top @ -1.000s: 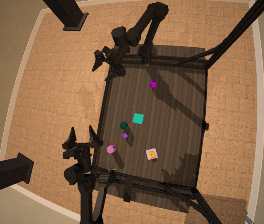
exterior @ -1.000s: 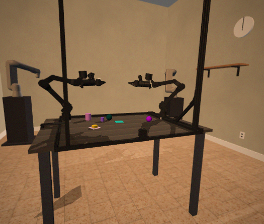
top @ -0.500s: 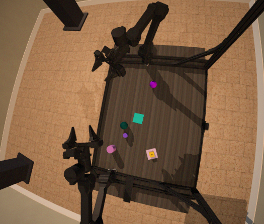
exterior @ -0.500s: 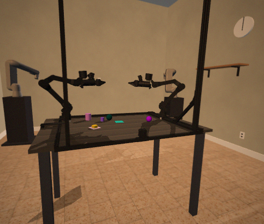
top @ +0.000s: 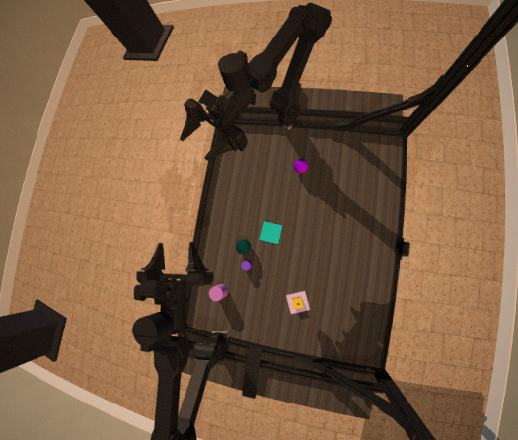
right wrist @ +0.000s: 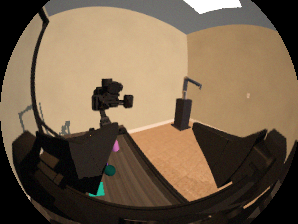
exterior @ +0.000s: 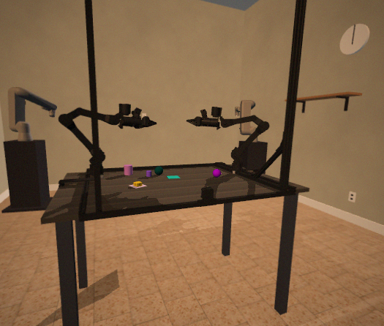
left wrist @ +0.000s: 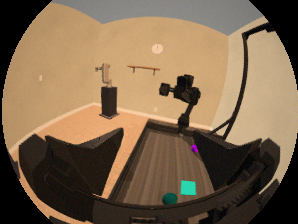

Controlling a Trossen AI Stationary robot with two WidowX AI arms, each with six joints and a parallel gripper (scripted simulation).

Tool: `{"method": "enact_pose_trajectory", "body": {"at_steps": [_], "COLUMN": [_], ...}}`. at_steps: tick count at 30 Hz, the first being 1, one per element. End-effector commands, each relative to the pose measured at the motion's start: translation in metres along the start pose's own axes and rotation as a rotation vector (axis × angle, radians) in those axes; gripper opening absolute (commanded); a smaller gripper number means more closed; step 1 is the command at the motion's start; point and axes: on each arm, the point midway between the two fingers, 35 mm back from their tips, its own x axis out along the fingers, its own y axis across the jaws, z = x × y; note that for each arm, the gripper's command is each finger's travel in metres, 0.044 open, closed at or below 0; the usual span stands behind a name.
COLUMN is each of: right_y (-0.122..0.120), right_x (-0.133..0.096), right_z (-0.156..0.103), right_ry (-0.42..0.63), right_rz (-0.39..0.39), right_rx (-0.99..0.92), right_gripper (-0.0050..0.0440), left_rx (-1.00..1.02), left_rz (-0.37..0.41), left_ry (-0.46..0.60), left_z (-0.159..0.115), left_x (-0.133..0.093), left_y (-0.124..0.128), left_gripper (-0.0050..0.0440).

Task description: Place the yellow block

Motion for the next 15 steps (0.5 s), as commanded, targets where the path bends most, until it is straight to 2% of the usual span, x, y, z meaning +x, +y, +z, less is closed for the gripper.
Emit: {"method": "enact_pose_trajectory", "body": {"at_steps": [1,2,4,5,10,15], "right_y": [0.0,0.0,0.0,0.0,0.0,0.0], "right_x": [0.0,0.0,0.0,0.0,0.0,0.0], "right_z": [0.0,0.0,0.0,0.0,0.0,0.0], "right_ry": [0.0,0.0,0.0,0.0,0.0,0.0], "right_rz": [-0.001,-0.001,-0.001,-0.001,-0.001,-0.001], "right_rx": [0.0,0.0,0.0,0.0,0.0,0.0], "right_gripper": [0.044,0.044,0.044,0.044,0.044,0.044], "left_rx": [-0.079,-0.107,-0.107,-0.136,-0.268,-0.338], "left_rz": [-0.064,-0.085,-0.085,-0.105,-0.185,-0.184], "left_ry": [0.116,0.162,0.162,0.213,0.522,0.863], "left_z": [-0.018,-0.026,-0.026,-0.035,-0.09,-0.15], "left_x": [0.013,0.016,0.016,0.019,0.02,-0.006], "left_y": [-0.026,-0.036,-0.036,-0.046,-0.111,-0.176], "left_gripper": [0.044,0.044,0.044,0.044,0.044,0.044]}}
